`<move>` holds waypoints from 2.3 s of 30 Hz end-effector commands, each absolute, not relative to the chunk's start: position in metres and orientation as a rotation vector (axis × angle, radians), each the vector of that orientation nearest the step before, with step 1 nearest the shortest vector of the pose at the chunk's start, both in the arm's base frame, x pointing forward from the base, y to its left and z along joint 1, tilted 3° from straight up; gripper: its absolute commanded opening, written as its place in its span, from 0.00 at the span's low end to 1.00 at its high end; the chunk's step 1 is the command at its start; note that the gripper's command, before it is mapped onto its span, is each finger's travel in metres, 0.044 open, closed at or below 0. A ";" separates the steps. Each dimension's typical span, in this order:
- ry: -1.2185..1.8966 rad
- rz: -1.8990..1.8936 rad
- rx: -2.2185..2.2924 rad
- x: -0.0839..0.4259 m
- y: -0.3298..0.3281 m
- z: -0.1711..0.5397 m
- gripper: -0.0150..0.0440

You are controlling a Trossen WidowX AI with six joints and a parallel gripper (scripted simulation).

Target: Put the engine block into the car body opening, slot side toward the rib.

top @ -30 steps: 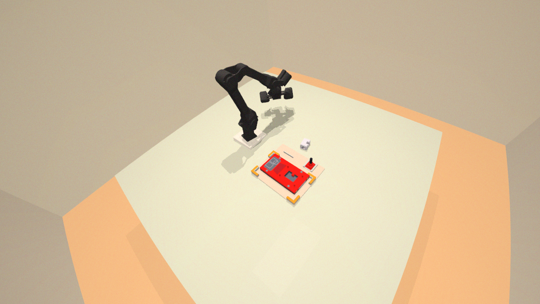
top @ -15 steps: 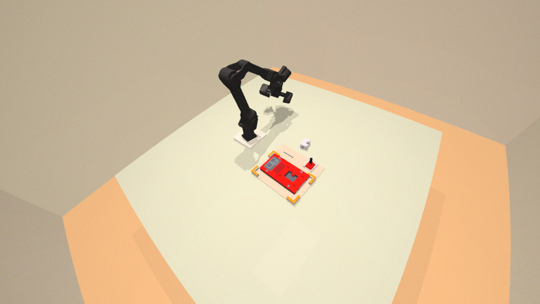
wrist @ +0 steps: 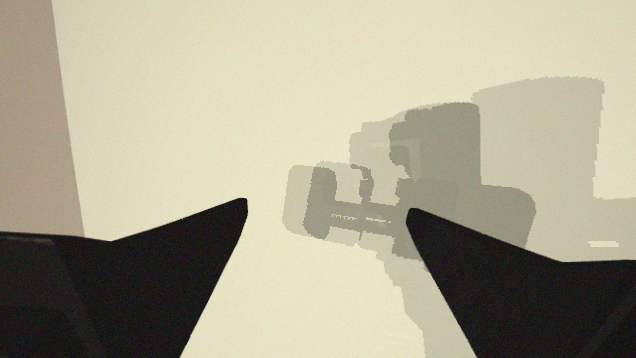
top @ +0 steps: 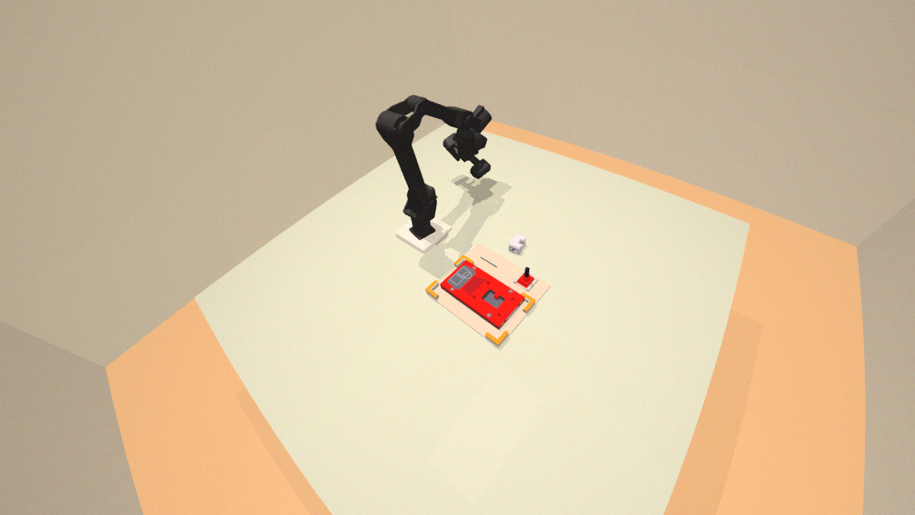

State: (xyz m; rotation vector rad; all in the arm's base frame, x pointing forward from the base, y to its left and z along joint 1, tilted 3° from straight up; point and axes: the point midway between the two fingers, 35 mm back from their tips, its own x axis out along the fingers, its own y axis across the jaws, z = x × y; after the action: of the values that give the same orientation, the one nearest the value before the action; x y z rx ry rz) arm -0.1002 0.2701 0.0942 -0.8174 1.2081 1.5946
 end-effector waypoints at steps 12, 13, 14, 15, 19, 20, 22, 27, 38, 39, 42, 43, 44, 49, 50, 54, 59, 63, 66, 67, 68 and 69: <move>1.467 1.084 -0.624 -0.102 0.265 0.103 1.00; 1.478 1.049 -0.609 -0.103 0.265 0.103 1.00; 1.488 1.014 -0.594 -0.103 0.264 0.104 1.00; 1.497 0.980 -0.579 -0.103 0.264 0.105 1.00; 1.525 0.842 -0.515 -0.103 0.262 0.108 1.00; 1.530 0.808 -0.498 -0.103 0.261 0.109 1.00; 1.538 0.740 -0.464 -0.103 0.260 0.110 1.00; 1.545 0.576 -0.374 -0.103 0.258 0.115 1.00; 1.525 0.345 -0.229 -0.103 0.254 0.122 1.00; 1.525 0.345 -0.229 -0.103 0.254 0.122 1.00; 1.525 0.345 -0.229 -0.101 0.255 0.122 1.00; 1.524 0.345 -0.230 -0.095 0.258 0.122 1.00; 1.524 0.345 -0.231 -0.085 0.262 0.122 1.00; 1.520 0.344 -0.235 -0.021 0.279 0.121 1.00; 1.519 0.344 -0.236 -0.008 0.281 0.121 1.00; 1.516 0.348 -0.235 0.045 0.282 0.122 1.00; 1.508 0.354 -0.232 0.112 0.269 0.123 1.00; 1.503 0.350 -0.234 0.163 0.246 0.124 1.00; 1.501 0.344 -0.236 0.197 0.222 0.124 1.00; 1.500 0.342 -0.237 0.208 0.213 0.124 1.00; 1.500 0.340 -0.237 0.218 0.203 0.124 1.00; 1.499 0.339 -0.238 0.228 0.193 0.124 1.00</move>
State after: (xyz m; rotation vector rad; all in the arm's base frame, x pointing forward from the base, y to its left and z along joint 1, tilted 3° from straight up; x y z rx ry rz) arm 0.1930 0.2249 0.1227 -0.2376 1.5002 0.3405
